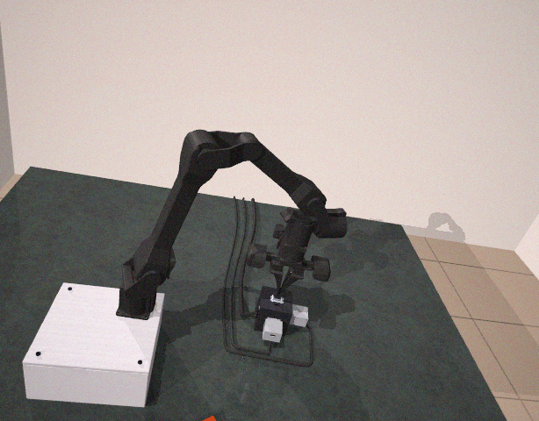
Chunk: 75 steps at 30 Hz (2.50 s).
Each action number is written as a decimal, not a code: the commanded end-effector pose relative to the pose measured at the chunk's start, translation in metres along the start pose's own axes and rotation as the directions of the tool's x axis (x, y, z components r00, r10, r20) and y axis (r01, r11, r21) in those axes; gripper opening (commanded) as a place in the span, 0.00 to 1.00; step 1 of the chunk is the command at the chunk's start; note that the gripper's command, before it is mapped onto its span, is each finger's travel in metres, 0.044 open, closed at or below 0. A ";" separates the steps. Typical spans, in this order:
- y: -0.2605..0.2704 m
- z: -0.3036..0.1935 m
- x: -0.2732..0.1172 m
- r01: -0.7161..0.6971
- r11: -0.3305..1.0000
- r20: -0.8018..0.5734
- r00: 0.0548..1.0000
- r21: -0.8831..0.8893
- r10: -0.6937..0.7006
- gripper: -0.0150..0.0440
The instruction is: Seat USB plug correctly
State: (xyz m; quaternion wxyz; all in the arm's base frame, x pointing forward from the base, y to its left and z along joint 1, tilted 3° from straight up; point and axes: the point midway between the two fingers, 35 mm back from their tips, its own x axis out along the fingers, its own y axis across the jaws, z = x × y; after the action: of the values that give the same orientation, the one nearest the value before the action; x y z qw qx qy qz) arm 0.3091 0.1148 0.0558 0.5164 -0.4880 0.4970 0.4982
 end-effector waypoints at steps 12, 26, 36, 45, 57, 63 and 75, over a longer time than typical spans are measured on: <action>-0.001 0.000 0.002 0.003 1.000 -0.004 1.000 0.005 -0.003 0.25; -0.001 0.000 0.004 0.003 1.000 -0.004 1.000 0.005 -0.003 0.25; -0.001 0.000 0.005 0.003 1.000 -0.004 1.000 0.005 -0.003 0.25; -0.001 0.000 0.006 0.003 1.000 -0.004 1.000 0.005 -0.003 0.25; -0.001 0.000 0.007 0.003 1.000 -0.004 1.000 0.005 -0.003 0.25; -0.001 0.000 0.007 0.003 1.000 -0.004 1.000 0.005 -0.003 0.25; -0.001 0.000 0.007 0.003 1.000 -0.004 1.000 0.005 -0.003 0.25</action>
State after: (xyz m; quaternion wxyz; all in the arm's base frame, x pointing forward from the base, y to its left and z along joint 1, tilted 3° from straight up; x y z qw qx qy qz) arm 0.3094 0.1152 0.0501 0.5167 -0.4885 0.4966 0.4977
